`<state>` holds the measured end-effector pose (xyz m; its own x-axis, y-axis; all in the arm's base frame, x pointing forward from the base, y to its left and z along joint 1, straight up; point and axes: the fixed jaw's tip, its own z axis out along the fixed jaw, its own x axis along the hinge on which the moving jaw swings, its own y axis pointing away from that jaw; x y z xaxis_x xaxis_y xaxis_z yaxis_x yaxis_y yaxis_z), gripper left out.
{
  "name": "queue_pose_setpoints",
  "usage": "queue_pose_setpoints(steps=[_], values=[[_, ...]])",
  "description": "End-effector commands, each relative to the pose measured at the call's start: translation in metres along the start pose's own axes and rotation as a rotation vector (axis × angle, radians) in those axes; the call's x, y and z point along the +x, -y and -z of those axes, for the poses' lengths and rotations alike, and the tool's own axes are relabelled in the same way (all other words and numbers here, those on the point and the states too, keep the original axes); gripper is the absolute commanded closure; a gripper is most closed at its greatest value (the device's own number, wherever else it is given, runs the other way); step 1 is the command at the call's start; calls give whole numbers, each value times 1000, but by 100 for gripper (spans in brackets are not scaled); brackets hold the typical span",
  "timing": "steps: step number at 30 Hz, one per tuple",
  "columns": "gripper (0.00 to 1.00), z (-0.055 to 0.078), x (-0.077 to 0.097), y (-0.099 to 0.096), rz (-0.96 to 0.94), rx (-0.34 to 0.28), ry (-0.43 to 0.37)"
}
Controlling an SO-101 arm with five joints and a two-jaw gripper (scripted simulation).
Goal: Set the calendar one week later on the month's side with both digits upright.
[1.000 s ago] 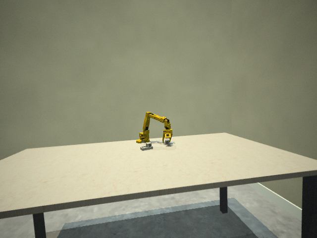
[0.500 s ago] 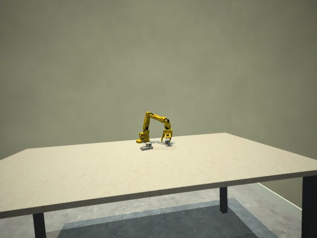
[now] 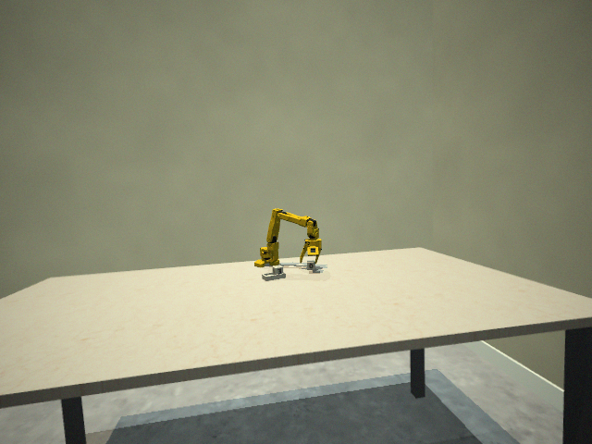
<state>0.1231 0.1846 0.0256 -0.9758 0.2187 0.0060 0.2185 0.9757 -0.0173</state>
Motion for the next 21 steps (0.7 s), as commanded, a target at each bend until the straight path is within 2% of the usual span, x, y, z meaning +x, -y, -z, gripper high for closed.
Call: queue_pose_setpoints(steps=[1,2,7,11,21], values=[[64,24,-2,-8,-4,-61,23],[64,24,-2,-8,-4,-61,23],[64,42,-1,-6,-4,-61,23],[64,51,0,-5,-4,-61,23],[64,54,0,-4,-4,-61,23]])
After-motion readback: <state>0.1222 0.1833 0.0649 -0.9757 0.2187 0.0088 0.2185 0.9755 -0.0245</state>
